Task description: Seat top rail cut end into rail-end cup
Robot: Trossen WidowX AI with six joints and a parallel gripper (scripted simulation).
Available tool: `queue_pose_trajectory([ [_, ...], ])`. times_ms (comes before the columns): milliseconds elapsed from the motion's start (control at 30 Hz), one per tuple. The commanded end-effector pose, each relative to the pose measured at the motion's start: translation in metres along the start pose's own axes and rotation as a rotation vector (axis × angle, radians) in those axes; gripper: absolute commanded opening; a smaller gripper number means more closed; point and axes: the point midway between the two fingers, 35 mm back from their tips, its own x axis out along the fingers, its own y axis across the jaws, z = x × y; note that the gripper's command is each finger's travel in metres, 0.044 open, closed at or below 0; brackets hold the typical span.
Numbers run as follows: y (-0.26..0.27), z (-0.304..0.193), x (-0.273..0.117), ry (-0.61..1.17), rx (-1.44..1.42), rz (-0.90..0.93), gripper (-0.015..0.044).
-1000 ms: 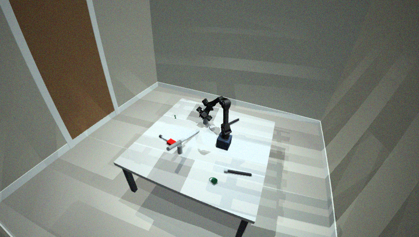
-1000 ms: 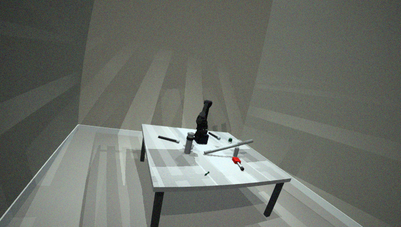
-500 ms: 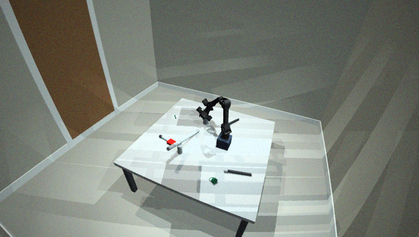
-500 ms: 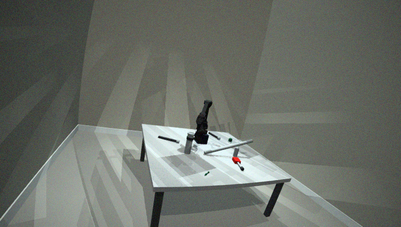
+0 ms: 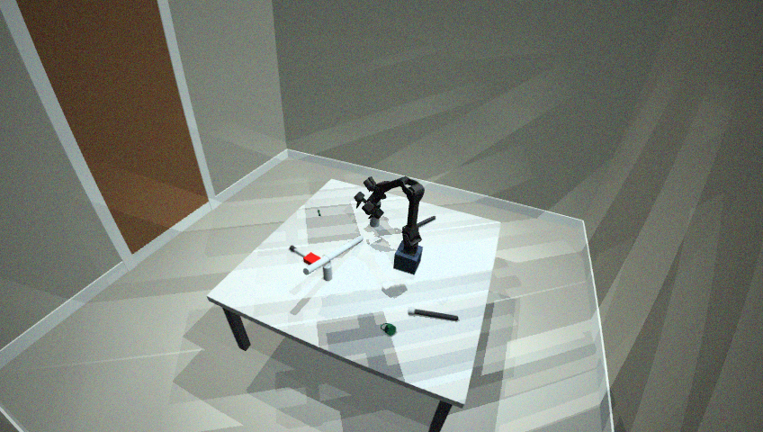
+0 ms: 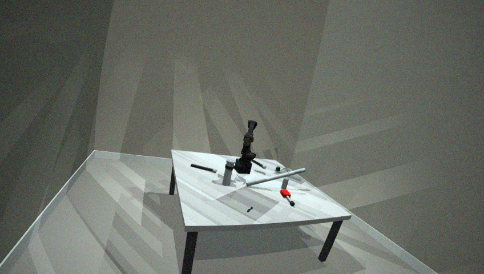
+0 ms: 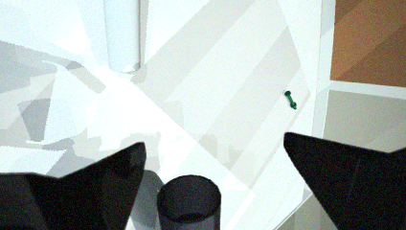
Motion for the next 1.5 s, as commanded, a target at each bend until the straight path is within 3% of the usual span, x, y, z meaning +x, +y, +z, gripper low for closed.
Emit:
queue_pose_trajectory([
  [0,-0.001,0.001,-0.001,0.000,0.013,0.000,0.0440],
  [533,-0.032,0.099,-0.071,-0.013,1.257,0.017,0.0440],
  [700,-0.033,0.117,-0.088,-0.017,1.500,0.020,0.0440],
  [1300,-0.033,0.120,-0.091,-0.018,1.542,0.021,0.0440],
  [1467,-0.028,0.128,-0.073,0.029,1.290,0.097,0.0440],
])
